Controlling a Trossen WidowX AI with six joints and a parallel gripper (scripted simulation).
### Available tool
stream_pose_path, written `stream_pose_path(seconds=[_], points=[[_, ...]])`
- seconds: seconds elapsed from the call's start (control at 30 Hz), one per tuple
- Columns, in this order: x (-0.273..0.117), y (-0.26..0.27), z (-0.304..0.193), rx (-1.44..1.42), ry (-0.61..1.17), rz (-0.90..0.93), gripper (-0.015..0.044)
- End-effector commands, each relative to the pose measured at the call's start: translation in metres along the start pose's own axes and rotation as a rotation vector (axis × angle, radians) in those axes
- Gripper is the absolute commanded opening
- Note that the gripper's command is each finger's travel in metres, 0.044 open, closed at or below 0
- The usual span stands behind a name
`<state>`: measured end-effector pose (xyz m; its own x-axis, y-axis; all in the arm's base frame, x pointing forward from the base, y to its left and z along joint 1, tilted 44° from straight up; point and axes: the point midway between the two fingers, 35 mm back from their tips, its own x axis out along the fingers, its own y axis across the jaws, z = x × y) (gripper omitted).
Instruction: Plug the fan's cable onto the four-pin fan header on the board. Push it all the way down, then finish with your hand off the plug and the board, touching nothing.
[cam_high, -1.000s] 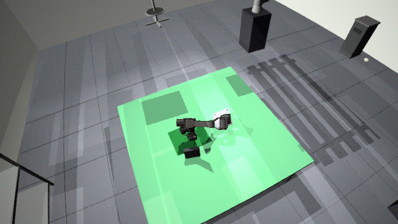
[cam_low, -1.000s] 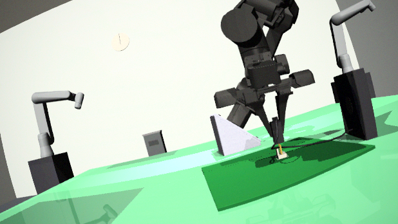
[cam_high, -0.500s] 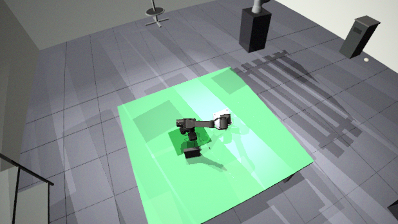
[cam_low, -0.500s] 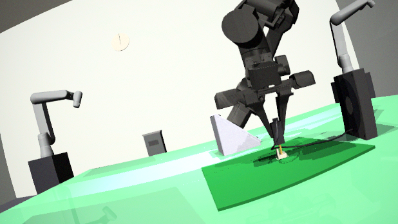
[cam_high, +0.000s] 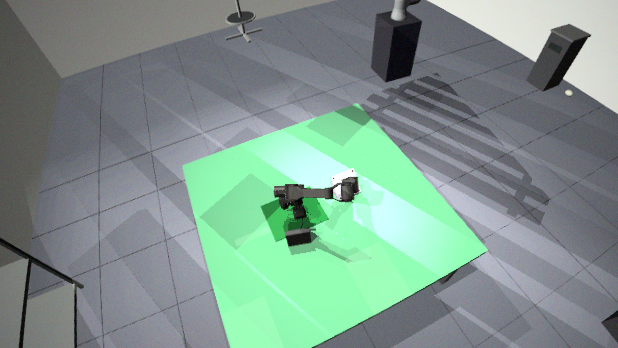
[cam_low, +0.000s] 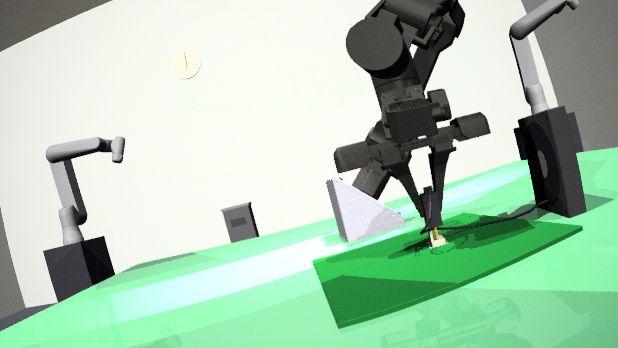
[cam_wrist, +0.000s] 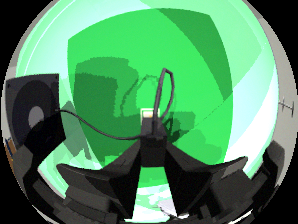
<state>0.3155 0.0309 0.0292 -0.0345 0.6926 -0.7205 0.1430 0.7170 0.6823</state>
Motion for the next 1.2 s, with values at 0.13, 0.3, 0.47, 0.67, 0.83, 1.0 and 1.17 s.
stream_pose_path(seconds=[0.13, 0.3, 0.47, 0.67, 0.83, 1.0, 1.17], points=[[0.002, 0.001, 0.000, 0.003, -0.001, 0.006, 0.0000], [0.003, 0.001, 0.000, 0.003, -0.001, 0.006, 0.0000], [0.007, 0.001, 0.000, 0.003, -0.001, 0.006, 0.0000], [0.011, 0.001, 0.000, 0.003, -0.001, 0.006, 0.0000], [0.014, 0.001, 0.000, 0.003, -0.001, 0.006, 0.0000], [0.016, 0.001, 0.000, 0.003, -0.001, 0.006, 0.0000], [0.019, 0.001, 0.000, 0.003, -0.001, 0.006, 0.0000]])
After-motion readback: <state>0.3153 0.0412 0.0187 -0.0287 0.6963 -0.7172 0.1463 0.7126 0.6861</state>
